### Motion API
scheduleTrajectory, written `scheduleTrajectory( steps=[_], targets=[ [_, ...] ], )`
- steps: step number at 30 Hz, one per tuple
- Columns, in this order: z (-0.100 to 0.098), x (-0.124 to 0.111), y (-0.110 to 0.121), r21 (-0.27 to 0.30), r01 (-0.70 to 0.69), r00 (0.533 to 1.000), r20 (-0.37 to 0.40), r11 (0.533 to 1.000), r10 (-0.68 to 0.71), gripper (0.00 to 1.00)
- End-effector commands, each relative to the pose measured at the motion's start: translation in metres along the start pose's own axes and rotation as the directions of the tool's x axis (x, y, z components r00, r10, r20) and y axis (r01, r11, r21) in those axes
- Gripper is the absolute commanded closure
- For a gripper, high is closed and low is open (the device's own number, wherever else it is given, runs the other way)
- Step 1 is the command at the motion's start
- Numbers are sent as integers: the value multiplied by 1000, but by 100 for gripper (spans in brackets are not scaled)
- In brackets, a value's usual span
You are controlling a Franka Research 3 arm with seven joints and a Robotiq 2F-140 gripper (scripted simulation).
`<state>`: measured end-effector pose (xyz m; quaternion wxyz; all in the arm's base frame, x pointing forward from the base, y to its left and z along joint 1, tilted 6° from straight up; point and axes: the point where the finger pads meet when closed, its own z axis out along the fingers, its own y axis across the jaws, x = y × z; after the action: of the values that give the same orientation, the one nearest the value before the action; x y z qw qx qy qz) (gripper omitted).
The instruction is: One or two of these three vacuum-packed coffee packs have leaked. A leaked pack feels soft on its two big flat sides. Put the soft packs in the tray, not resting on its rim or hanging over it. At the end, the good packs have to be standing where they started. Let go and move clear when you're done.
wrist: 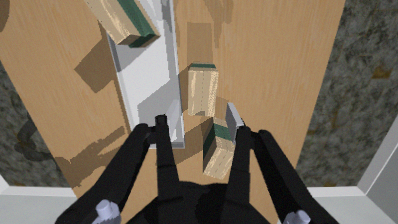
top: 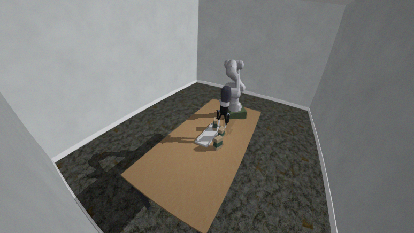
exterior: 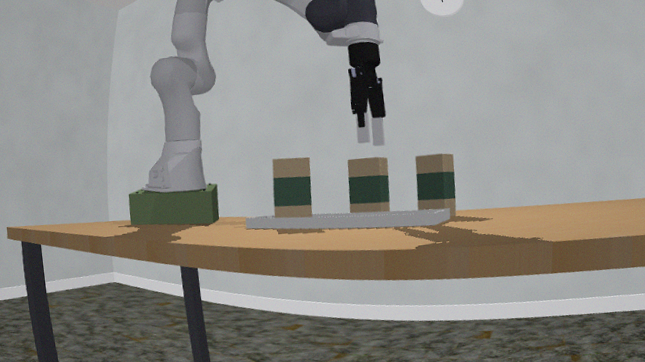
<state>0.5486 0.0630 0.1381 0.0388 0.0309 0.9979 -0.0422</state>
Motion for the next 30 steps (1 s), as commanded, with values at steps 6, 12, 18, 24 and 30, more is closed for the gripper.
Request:
scheduleTrajectory(
  steps=[6,12,18,24,30],
  targets=[
    [-3,-69,22,0,-145,989,-8,989,145,47],
    [0,-121,39,2,-260,965,-8,965,260,47],
    [3,-138,44,3,-303,953,-7,953,303,47],
    [3,-138,44,3,-303,953,-7,953,303,47],
    [5,-138,44,3,-303,953,-7,953,303,47]
  ],
)
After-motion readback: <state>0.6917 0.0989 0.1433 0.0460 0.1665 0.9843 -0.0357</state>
